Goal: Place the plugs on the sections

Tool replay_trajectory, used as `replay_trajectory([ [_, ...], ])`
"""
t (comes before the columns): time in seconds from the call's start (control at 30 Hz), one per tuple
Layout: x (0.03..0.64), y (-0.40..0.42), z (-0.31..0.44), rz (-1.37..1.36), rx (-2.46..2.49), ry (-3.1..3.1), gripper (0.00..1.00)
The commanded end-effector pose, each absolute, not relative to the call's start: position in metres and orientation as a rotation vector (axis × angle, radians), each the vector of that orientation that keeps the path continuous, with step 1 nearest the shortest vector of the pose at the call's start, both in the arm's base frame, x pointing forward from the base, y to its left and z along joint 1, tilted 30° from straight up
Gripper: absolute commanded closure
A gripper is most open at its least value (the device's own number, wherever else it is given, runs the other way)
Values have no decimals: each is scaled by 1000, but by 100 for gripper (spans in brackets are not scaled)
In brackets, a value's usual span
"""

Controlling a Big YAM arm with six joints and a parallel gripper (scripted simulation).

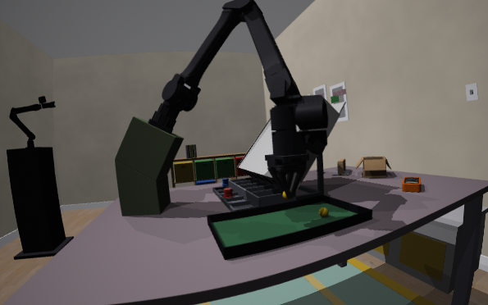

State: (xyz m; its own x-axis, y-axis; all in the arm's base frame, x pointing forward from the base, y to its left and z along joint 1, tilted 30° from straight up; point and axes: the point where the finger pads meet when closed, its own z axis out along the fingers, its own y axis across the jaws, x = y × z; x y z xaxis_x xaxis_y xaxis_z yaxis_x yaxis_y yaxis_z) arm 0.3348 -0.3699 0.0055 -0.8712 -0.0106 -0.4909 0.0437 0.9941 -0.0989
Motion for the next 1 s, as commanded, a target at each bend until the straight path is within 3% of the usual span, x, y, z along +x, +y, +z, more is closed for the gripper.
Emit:
replay_trajectory([
  [0.0, 327, -375, 27, -167, 14, 2616, 100],
  [0.4, 307, -365, 67, -161, 0, 2619, 100],
  [0.97, 309, -361, 52, -121, 2, 2640, 100],
])
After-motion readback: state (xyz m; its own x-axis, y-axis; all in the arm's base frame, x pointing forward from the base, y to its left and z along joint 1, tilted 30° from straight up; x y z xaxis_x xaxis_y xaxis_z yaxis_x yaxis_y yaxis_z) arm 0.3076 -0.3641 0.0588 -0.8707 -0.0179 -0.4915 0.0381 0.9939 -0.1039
